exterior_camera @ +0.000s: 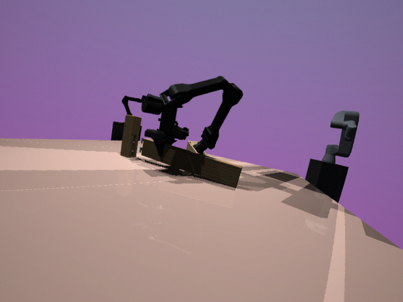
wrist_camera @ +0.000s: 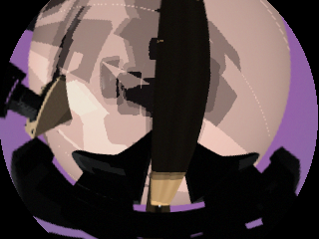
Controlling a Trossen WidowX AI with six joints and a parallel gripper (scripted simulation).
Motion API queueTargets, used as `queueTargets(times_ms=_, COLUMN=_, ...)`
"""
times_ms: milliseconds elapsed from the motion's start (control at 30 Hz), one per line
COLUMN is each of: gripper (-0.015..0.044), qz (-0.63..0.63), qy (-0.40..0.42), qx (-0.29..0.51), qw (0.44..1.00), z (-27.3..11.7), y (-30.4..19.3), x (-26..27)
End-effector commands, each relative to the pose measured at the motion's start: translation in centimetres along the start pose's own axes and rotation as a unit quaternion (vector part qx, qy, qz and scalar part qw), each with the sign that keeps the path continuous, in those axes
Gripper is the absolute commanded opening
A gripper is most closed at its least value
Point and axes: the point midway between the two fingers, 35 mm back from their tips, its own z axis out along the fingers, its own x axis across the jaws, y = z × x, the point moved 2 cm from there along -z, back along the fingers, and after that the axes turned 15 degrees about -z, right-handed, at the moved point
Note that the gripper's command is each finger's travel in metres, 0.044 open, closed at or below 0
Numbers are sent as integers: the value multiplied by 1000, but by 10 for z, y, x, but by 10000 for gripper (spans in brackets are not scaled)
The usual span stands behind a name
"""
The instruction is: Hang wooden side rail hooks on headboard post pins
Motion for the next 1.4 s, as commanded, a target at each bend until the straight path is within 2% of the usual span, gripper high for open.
queueTargets(times_ms=0, gripper=0, qz=0, qy=-6, qx=5, qw=1000, z=-4, y=-4, x=-3)
queueTargets(times_ms=1367, gripper=0, qz=0, qy=-6, qx=6, qw=1000, z=-2, y=-8, x=2)
